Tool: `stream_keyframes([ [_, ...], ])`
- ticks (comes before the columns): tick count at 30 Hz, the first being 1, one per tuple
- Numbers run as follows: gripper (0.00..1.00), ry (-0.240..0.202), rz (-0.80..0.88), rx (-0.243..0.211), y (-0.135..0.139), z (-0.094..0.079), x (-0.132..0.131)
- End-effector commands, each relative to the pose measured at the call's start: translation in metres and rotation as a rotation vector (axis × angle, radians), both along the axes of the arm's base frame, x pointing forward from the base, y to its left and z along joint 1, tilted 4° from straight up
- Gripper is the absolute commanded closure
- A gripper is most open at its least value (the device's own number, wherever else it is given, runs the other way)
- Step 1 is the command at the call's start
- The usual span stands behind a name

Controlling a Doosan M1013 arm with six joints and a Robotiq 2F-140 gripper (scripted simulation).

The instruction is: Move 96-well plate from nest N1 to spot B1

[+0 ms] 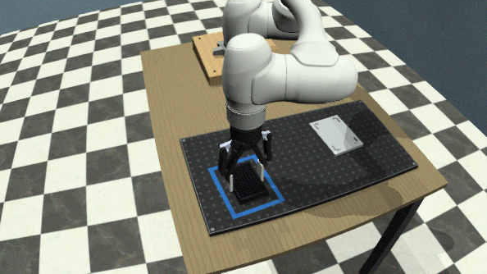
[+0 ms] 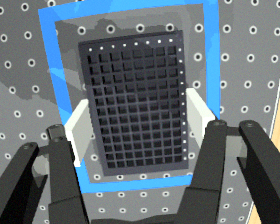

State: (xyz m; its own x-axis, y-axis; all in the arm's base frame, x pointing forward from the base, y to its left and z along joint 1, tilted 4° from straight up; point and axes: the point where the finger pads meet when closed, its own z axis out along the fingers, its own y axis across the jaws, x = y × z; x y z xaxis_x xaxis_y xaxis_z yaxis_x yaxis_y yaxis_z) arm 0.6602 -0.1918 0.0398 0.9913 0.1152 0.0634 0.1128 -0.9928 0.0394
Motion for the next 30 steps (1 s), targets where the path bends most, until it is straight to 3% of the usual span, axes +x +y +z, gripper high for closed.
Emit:
stream_keyframes([
  [1,1.00,0.000,0.000,0.000,0.0000,-0.0002,0.0000],
  [30,1.00,0.000,0.000,0.000,-0.0001,-0.0044,0.0003],
])
